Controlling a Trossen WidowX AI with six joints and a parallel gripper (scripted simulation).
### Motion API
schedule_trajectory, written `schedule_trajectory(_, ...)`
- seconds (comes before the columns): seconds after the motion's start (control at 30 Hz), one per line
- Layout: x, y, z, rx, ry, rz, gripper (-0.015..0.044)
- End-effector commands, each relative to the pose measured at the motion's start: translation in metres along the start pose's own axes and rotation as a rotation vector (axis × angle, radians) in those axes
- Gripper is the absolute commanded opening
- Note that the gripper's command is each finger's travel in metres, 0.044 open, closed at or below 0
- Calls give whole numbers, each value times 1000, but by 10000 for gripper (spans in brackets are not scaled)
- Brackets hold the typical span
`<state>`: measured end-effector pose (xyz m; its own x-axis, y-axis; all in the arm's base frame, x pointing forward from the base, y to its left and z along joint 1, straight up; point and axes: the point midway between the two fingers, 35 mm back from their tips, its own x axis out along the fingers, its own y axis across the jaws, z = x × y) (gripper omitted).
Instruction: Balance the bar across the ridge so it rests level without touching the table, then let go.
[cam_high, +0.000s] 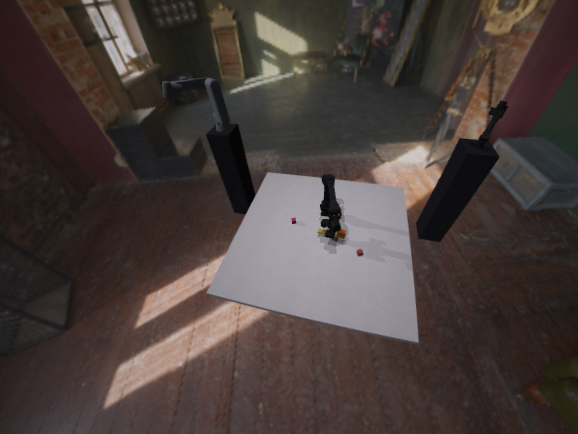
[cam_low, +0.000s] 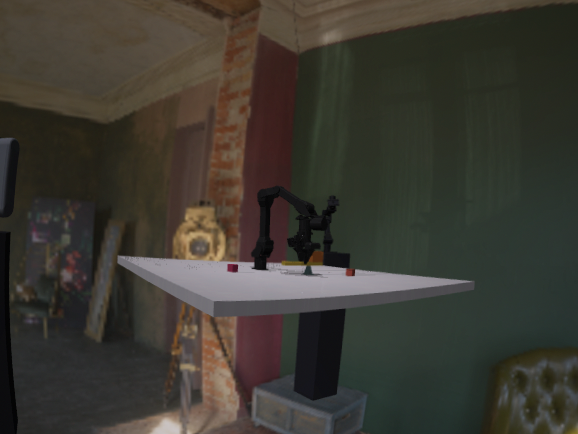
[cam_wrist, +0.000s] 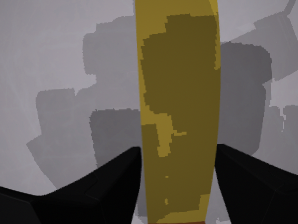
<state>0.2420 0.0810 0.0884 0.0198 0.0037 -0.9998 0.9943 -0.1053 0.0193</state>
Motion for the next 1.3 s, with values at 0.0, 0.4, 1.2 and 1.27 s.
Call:
schedule_trajectory(0.0,0,0,0,0,0,0,185)
schedule_trajectory(0.4,0,0,0,0,0,0,440)
schedule_trajectory(1.2,-100,0,0,0,0,0,440)
schedule_trajectory(1.27,-100,0,0,0,0,0,440)
